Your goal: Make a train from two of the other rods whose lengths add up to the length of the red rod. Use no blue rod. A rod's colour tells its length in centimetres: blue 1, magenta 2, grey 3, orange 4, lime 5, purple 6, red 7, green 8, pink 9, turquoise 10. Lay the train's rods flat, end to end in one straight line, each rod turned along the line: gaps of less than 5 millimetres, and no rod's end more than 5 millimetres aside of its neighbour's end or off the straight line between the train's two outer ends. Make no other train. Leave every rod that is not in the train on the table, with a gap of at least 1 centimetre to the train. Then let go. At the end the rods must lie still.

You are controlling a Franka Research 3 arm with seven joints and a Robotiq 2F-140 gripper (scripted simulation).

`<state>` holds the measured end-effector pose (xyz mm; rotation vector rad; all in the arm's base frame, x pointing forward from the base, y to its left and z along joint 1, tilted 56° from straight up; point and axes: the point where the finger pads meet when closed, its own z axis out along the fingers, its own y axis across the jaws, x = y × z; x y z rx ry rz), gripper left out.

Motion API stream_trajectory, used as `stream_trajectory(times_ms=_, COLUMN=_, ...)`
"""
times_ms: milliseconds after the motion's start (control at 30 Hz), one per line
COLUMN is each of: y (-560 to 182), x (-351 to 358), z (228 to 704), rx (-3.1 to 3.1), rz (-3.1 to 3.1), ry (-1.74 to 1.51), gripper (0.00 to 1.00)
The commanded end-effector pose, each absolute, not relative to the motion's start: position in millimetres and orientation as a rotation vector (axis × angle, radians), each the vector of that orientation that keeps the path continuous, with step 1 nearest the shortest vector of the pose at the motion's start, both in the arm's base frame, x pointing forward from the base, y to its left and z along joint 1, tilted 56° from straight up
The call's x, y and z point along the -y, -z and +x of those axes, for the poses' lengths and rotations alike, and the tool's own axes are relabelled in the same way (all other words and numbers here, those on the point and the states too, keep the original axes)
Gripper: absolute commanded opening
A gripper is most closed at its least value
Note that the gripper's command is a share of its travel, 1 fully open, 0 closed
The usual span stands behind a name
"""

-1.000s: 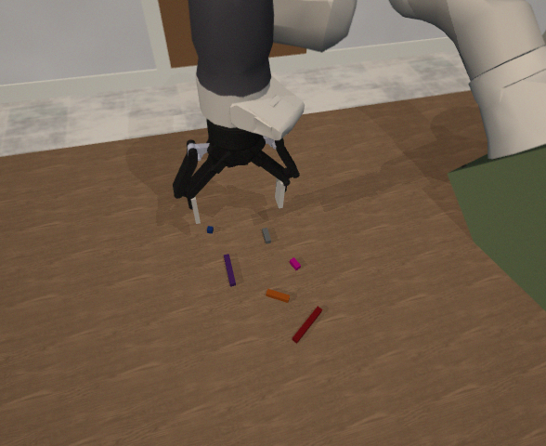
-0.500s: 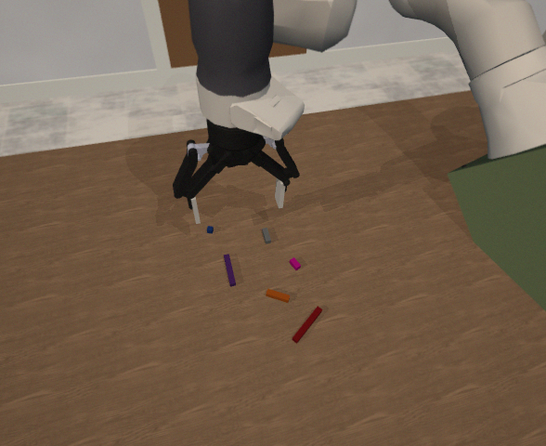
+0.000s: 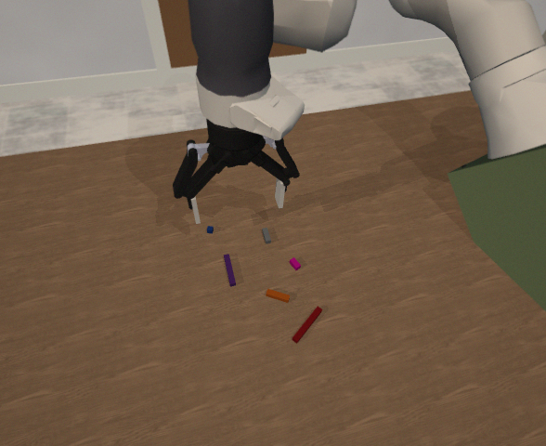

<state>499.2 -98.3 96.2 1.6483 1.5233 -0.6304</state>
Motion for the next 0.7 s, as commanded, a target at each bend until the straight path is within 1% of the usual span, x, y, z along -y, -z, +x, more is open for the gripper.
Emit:
stream_trajectory(times_ms=0, y=-96, x=98, z=500, rx=-1.498, rz=1.669, ry=0.618, gripper=1.0)
stream_trajectory(times_ms=133, y=-89, x=93, z=502, rx=-1.335, rz=1.778, ry=0.522, gripper=1.0)
stream_trajectory(times_ms=667, y=-79, x=85, z=504, rx=-1.092, rz=1.912, ry=0.384, gripper=1.0)
